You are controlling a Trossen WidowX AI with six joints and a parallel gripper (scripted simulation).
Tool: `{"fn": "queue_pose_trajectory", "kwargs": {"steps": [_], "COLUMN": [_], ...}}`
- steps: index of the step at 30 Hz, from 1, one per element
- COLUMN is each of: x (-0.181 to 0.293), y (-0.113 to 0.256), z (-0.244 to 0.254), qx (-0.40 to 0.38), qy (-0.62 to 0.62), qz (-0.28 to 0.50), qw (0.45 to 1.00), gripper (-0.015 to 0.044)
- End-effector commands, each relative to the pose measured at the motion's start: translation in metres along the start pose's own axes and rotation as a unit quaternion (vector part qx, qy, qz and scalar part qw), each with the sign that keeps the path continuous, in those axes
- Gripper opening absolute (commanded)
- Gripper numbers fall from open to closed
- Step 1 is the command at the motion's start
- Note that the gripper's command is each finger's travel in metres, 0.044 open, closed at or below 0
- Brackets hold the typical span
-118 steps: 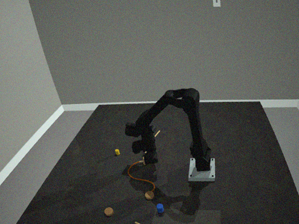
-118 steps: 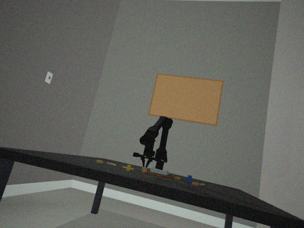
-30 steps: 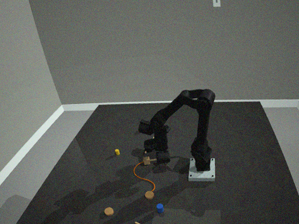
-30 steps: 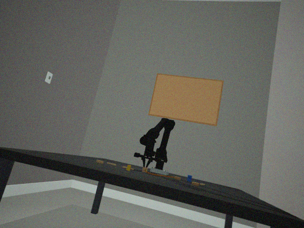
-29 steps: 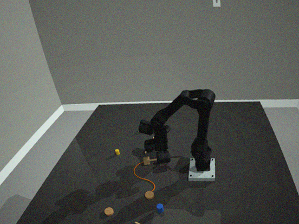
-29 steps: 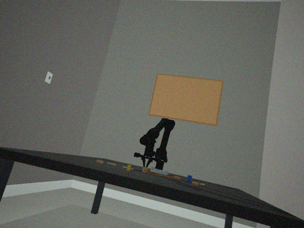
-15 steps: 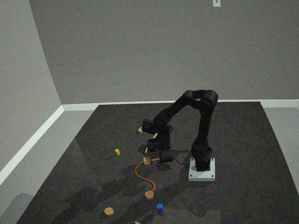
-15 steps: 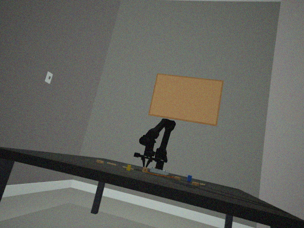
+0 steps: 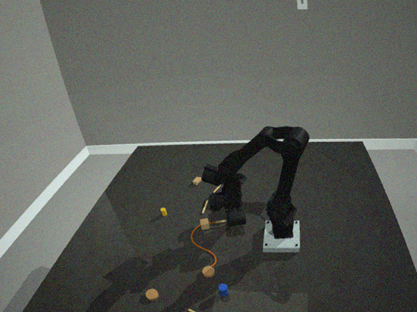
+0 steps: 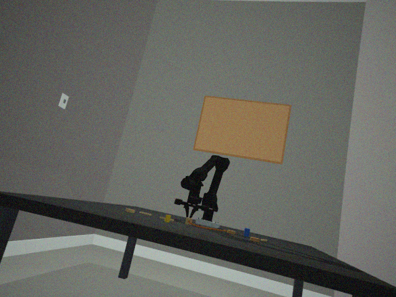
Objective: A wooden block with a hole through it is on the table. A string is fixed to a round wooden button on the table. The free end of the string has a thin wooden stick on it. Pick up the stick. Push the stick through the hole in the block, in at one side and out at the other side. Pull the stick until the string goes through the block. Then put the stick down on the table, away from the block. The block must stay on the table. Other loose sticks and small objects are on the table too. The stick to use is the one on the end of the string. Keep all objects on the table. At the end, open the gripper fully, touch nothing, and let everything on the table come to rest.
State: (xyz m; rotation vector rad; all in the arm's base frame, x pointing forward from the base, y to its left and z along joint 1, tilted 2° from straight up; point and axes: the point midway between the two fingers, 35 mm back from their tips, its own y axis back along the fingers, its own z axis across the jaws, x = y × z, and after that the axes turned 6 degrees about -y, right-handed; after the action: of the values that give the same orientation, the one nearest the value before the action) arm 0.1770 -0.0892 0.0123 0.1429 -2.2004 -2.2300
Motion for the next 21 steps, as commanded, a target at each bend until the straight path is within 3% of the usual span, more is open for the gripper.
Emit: {"fn": "queue_pose_trajectory", "kwargs": {"steps": [1,21], "x": [0.007,0.026], "y": [0.000,-0.010], "z": [0.002,-0.002], "qx": [0.000,-0.012], "qy": [0.002,0.004], "qz": [0.002,0.004], "qw": [1.000,1.000], "gripper": [0.0000,0.0000]}}
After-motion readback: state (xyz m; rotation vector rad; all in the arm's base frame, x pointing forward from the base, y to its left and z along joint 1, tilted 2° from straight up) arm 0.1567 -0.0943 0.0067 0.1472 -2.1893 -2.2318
